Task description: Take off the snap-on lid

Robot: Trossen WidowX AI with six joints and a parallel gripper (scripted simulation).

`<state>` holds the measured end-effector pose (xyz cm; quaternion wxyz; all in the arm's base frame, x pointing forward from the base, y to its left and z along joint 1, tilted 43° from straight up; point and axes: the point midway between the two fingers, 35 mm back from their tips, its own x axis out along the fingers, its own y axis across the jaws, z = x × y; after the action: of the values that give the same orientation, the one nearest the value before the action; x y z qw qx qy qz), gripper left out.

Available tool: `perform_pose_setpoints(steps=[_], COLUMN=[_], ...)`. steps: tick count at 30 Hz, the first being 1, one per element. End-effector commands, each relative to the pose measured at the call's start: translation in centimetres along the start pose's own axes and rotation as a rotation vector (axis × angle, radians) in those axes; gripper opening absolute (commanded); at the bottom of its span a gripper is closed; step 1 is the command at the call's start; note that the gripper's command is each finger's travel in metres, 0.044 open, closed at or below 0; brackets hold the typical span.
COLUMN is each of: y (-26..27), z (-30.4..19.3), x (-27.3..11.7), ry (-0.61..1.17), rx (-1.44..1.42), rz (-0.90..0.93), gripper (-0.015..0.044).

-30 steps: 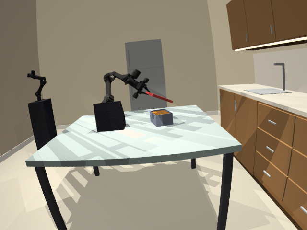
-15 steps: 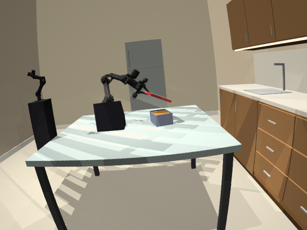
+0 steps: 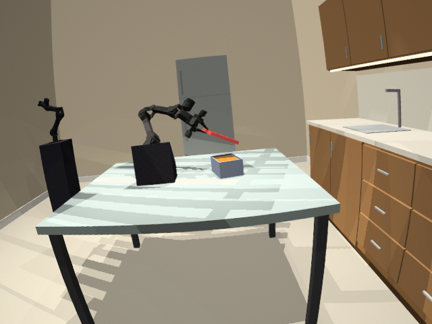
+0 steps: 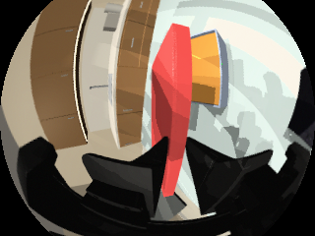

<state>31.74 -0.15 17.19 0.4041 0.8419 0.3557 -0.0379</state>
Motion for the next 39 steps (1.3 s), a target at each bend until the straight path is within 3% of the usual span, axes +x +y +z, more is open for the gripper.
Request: perform_pose_setpoints(steps=[1,39], y=[0.1,-0.2], z=[-0.8,-8.4], x=[-0.2,-0.5], ry=[-0.006,-0.004], rx=[-0.003,-0.001], rz=[0.009,0.009], gripper=[0.0,0.0])
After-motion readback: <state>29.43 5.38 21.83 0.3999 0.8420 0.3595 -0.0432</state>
